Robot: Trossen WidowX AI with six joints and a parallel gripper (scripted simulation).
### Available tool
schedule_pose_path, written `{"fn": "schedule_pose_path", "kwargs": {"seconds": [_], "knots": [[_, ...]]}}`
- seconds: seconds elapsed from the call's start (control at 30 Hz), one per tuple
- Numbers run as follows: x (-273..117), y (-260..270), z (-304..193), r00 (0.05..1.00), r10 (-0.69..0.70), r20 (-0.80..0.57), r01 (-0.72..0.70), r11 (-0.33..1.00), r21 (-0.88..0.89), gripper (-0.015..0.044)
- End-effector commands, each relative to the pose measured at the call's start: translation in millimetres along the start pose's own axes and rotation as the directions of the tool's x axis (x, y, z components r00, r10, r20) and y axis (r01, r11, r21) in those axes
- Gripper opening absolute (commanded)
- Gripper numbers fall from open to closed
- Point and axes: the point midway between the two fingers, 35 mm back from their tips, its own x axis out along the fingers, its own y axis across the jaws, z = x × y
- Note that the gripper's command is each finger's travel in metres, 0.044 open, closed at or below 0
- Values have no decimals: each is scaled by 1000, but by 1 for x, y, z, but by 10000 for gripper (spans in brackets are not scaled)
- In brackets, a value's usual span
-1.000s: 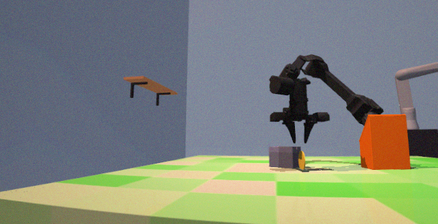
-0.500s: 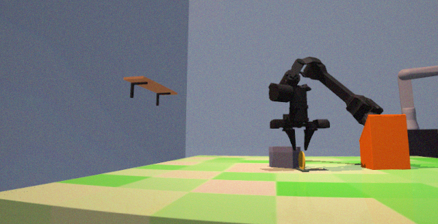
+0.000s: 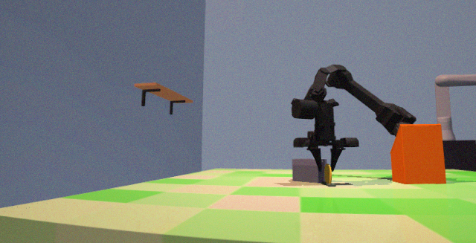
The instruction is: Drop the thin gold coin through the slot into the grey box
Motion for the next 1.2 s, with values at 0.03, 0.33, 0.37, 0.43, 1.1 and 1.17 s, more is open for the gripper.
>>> {"fn": "schedule_pose_path", "kwargs": {"seconds": [0.03,0.33,0.37,0.43,1.1,1.17], "knots": [[9,-3,1,1000,-5,8,5,1000,-9,161],[24,-4,2,1000,-6,10,6,1000,-9,161],[25,-5,2,1000,-6,10,6,1000,-9,161],[29,-5,2,1000,-6,11,6,1000,-9,161],[29,-5,2,1000,-6,11,6,1000,-9,0],[25,-4,2,1000,-5,10,6,1000,-9,0]]}}
